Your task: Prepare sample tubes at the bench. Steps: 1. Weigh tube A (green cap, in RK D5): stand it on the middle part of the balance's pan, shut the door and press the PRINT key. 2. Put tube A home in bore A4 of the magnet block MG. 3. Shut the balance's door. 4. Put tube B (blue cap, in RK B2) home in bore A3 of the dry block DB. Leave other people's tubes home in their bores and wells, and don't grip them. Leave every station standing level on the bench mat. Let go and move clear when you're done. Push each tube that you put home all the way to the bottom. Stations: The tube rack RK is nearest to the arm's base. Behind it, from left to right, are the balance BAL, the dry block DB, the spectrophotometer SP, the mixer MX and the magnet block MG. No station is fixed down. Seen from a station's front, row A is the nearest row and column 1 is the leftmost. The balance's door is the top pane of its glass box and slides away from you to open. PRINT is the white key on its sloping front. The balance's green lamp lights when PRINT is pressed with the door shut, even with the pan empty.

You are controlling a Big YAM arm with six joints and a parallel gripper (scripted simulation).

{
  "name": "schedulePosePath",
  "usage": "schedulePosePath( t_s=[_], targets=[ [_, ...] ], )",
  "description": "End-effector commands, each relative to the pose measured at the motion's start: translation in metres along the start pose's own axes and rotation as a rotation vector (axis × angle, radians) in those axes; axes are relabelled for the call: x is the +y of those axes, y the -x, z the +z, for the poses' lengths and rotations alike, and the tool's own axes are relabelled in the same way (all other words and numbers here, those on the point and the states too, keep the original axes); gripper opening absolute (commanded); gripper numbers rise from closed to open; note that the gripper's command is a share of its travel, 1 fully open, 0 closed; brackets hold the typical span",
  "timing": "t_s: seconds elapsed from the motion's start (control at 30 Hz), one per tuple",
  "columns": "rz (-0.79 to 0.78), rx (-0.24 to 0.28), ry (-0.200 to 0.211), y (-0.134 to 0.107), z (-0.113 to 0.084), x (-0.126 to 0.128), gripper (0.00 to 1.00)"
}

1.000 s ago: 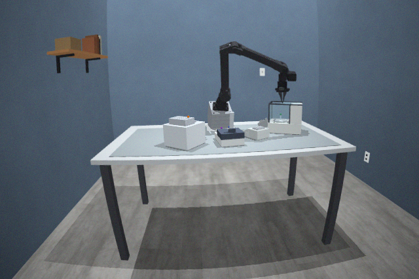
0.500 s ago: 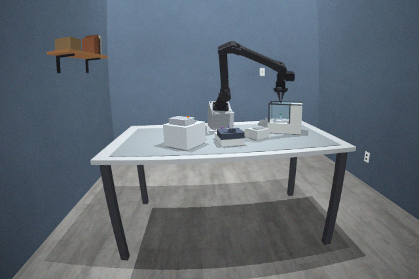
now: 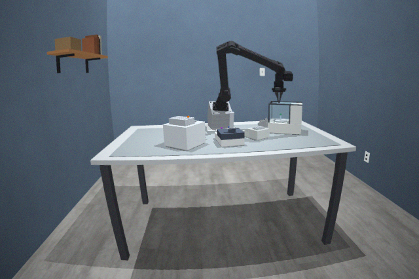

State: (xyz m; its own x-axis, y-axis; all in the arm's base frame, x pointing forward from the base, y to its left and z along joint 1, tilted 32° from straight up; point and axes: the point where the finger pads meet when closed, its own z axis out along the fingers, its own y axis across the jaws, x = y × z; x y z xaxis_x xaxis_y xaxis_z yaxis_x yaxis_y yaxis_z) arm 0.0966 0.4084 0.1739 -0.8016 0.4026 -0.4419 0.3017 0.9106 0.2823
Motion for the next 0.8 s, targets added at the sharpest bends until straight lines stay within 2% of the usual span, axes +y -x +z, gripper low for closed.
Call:
schedulePosePath(
  t_s=[0.0,0.77],
  targets=[
    [0.006,0.007,0.024,-0.002,-0.01,-0.004,0.06],
    [0.006,0.007,0.023,-0.002,-0.01,-0.024,0.06]
  ],
)
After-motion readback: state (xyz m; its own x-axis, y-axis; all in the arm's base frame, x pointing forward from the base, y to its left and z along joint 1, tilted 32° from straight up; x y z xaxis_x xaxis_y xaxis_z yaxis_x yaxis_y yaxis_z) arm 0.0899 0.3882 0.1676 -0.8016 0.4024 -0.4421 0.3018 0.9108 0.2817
